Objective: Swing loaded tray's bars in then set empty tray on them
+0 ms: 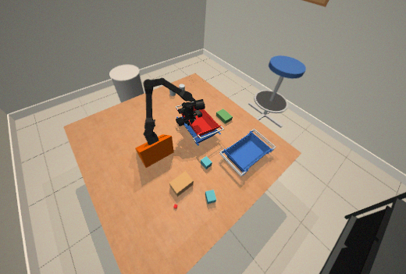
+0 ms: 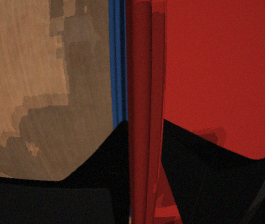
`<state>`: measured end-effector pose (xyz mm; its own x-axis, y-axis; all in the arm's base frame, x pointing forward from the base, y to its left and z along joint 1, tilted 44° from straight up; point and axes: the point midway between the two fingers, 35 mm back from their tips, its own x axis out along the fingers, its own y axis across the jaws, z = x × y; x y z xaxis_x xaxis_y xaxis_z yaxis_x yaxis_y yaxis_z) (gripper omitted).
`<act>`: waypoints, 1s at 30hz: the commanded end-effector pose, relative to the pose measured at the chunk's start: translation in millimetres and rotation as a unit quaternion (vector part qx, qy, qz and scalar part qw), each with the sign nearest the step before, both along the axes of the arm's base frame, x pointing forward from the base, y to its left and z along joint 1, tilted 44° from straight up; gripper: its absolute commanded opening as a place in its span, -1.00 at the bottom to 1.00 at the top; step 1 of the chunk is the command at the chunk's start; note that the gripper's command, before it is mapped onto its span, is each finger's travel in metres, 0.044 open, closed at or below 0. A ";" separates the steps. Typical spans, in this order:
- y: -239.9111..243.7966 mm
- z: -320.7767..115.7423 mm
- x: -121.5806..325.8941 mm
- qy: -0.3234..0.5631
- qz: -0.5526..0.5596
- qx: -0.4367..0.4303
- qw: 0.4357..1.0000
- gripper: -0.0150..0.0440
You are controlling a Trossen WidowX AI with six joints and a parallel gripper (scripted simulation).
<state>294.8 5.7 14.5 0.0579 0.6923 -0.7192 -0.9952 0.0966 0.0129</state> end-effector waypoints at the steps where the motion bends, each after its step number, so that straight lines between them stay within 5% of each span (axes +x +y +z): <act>1: 6.8 -4.3 -2.9 0.005 0.004 0.001 1.000 -0.49; 30: 15.6 -13.5 -4.8 0.005 0.004 0.001 1.000 -0.49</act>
<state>292.6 16.9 3.0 0.0632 0.6916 -0.7195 -0.9949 0.1002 0.0089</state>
